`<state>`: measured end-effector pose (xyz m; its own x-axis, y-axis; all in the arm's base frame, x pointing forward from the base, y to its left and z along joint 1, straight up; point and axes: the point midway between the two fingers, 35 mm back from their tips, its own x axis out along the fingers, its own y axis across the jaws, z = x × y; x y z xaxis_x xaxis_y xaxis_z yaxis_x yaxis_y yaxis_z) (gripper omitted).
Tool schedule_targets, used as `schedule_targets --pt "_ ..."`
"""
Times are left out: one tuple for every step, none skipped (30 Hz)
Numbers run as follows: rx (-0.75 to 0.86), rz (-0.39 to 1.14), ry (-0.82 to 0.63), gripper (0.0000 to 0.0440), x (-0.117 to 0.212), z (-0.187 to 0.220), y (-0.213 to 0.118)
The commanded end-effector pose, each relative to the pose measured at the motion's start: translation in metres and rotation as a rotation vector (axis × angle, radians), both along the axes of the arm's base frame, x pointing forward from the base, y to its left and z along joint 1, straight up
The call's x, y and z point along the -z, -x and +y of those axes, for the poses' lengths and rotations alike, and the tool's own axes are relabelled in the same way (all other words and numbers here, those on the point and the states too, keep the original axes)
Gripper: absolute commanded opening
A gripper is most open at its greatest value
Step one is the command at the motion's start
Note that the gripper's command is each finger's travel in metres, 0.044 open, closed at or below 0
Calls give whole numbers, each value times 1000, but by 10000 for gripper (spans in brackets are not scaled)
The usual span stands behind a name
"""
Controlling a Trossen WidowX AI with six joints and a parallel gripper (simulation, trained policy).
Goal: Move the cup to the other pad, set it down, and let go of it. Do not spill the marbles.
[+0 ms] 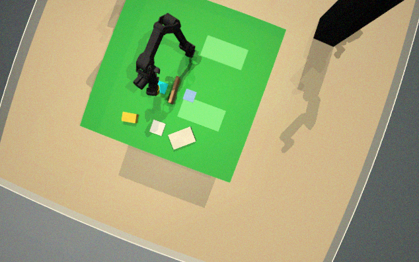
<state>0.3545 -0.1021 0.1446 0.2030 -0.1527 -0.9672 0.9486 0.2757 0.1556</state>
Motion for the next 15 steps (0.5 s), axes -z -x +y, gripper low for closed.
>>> schedule_targets --pt "10 11 3 2 12 -6 5" --pt "13 12 2 3 14 -6 6" --pt "16 13 2 3 17 -7 8" --pt "19 14 2 4 20 -8 9" --pt "22 15 1 4 23 -9 10" --pt "24 17 0 4 25 -9 11" --pt "27 18 0 5 28 -10 12" --pt "29 20 -1 6 31 -10 14" --pt "32 21 -2 7 33 -11 15" --pt "34 23 -2 8 36 -11 16" --pt "36 26 -3 9 39 -11 18" --pt "38 28 -4 11 41 -12 19" --pt "41 31 -5 13 44 -12 21" --pt "43 34 -6 15 46 -12 23" --pt "45 38 -7 18 49 -12 24"
